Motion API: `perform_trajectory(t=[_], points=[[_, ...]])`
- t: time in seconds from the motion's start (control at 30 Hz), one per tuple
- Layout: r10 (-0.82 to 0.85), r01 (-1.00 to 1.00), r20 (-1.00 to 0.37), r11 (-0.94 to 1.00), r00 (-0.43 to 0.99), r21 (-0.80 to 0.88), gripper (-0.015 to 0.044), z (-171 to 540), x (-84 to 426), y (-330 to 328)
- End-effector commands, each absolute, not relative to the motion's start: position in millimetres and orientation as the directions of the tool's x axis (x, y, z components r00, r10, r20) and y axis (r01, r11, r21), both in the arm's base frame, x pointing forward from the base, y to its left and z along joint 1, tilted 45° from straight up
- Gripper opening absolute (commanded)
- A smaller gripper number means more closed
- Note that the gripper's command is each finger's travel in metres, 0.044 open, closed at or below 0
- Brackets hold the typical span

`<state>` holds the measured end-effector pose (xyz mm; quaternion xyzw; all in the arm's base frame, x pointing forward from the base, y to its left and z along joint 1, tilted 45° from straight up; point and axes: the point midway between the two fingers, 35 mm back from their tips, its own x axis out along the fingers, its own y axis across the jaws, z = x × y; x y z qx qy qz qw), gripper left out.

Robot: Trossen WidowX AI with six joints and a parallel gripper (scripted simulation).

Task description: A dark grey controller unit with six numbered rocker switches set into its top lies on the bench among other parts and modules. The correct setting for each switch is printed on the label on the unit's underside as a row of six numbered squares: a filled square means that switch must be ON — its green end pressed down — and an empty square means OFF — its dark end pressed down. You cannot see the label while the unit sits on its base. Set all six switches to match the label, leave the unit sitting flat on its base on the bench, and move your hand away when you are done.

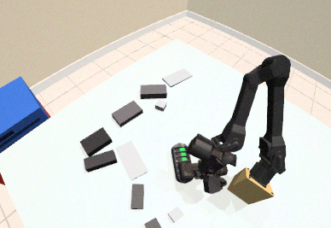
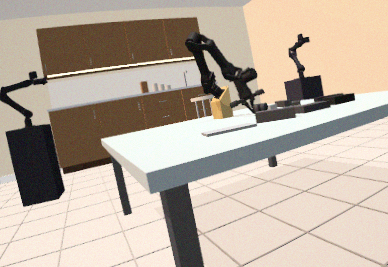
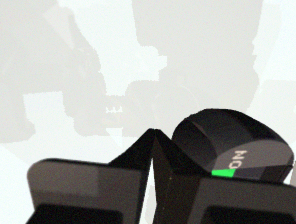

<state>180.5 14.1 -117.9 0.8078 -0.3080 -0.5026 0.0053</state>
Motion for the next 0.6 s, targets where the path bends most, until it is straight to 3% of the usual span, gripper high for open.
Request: perform_trajectory(t=[0.0,0.57], points=[[-0.470,-0.495,-0.826,-0.822,0.311,0.282,0.0000,-121.1,186.8,22.9],[-0.500,-0.492,-0.811,-0.811,0.304,0.315,0.0000,-117.3,180.5,15.4]])
